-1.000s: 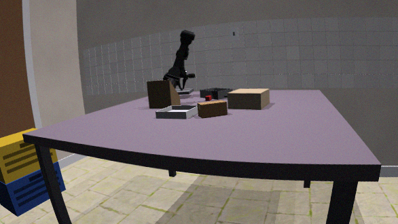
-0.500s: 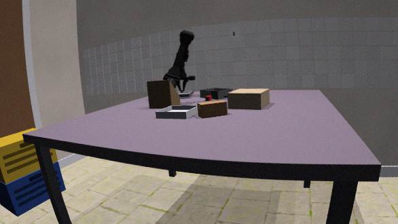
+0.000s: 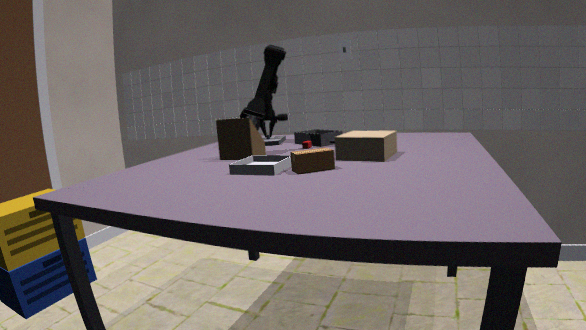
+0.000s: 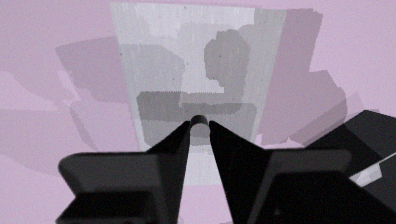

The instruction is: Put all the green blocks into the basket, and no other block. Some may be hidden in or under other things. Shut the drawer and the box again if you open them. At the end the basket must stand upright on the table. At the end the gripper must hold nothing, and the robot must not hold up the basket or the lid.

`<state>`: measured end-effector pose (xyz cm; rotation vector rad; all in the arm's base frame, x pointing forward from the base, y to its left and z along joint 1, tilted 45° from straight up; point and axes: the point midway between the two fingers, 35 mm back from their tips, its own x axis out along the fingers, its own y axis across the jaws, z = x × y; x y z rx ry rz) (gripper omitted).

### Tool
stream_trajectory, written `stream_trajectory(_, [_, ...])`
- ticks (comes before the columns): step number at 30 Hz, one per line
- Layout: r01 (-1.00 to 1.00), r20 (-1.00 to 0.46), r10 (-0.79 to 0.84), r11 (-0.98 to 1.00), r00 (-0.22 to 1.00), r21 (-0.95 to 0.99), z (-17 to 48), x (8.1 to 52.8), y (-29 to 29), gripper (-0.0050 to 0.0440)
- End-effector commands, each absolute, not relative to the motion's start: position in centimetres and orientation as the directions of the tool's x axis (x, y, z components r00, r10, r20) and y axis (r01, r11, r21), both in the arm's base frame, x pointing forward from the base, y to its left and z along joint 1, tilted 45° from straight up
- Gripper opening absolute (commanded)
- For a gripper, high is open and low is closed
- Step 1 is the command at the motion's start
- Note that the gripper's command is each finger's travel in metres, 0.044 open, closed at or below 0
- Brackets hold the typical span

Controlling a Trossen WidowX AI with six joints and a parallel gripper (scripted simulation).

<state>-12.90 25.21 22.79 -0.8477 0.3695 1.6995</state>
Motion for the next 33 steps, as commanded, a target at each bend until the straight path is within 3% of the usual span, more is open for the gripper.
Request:
stream_trajectory(1, [-0.931,-0.707,0.701,-0.313,-0.094,-0.187,22.3,-13.0,25.3,0.0000])
stream_trajectory(4, [-0.931,-0.707,0.701,-0.313,-0.094,-0.187,22.3,-13.0,25.3,0.0000])
stream_trajectory(5, [-0.931,-0.707,0.701,-0.313,-0.094,-0.187,22.3,-13.0,25.3,0.0440])
stream_trajectory(14, [-0.931,-0.707,0.701,-0.313,-0.094,-0.187,22.3,-13.0,25.3,0.0440])
stream_trajectory(33, [-0.931,-0.707,0.701,-0.313,-0.094,-0.187,30.2,-11.9,17.4,0.0440])
